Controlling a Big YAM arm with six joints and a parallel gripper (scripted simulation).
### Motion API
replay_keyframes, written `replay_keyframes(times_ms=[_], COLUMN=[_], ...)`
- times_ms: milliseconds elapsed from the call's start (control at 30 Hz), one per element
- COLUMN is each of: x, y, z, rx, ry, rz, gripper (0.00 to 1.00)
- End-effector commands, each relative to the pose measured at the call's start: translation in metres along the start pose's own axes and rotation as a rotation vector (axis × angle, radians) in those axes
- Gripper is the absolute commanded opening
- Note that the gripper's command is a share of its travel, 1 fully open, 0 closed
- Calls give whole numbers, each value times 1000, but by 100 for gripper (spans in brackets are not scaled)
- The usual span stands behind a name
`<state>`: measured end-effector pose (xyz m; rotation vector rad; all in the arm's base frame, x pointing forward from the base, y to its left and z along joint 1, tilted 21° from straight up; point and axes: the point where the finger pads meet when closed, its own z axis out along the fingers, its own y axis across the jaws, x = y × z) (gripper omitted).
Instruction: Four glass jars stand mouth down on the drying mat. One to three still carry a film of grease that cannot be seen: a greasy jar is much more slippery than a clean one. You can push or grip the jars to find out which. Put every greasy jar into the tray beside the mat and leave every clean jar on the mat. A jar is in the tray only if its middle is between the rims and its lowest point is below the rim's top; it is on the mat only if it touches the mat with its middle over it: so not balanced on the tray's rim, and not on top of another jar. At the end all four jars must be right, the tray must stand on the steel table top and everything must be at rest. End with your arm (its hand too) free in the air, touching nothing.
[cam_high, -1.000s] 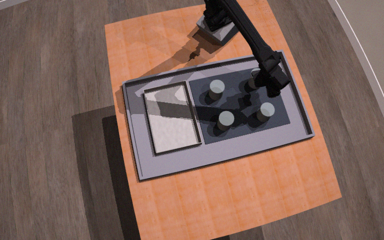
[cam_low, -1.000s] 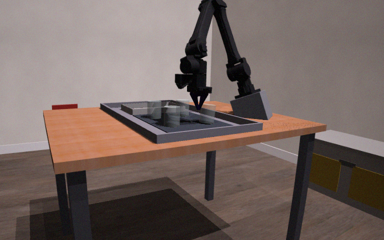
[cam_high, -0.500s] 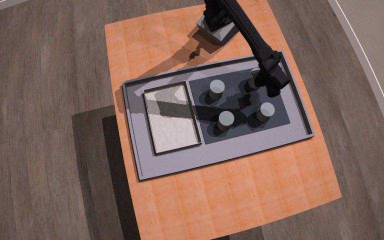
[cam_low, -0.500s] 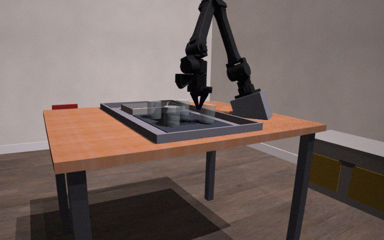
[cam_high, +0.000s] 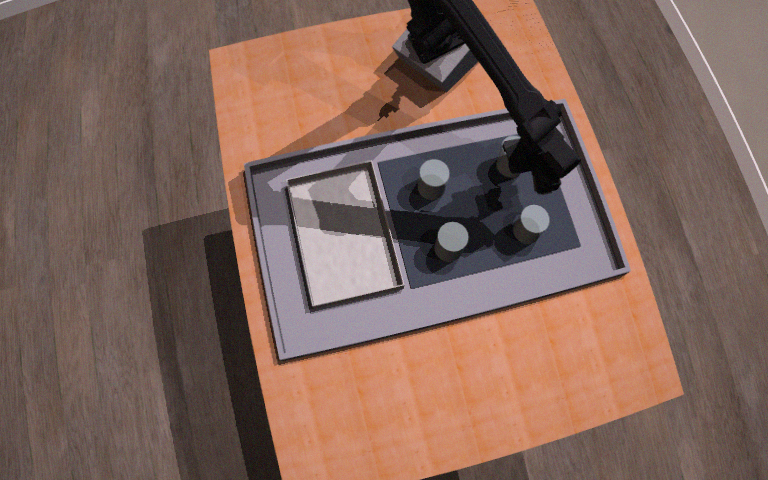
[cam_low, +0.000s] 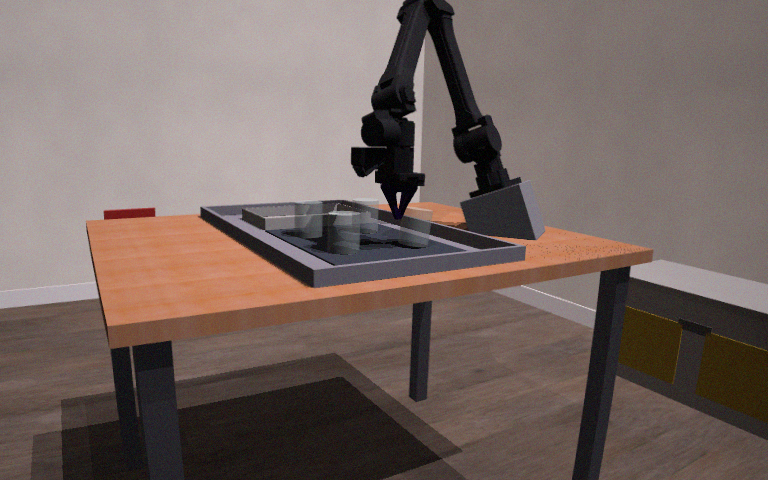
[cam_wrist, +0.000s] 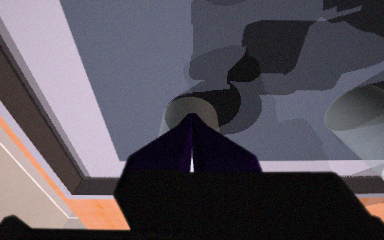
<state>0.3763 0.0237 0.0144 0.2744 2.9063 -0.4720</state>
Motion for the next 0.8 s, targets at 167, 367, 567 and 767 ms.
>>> replay_keyframes(times_ms=[167, 367, 567, 767], x=[-1, -16, -26, -26], y=[2, 2, 2, 2], z=[0, 1, 1, 1], rx=[2, 2, 2, 2], ry=[5, 5, 5, 5], rz=[-5, -5, -5, -5], gripper=[0, 0, 0, 0])
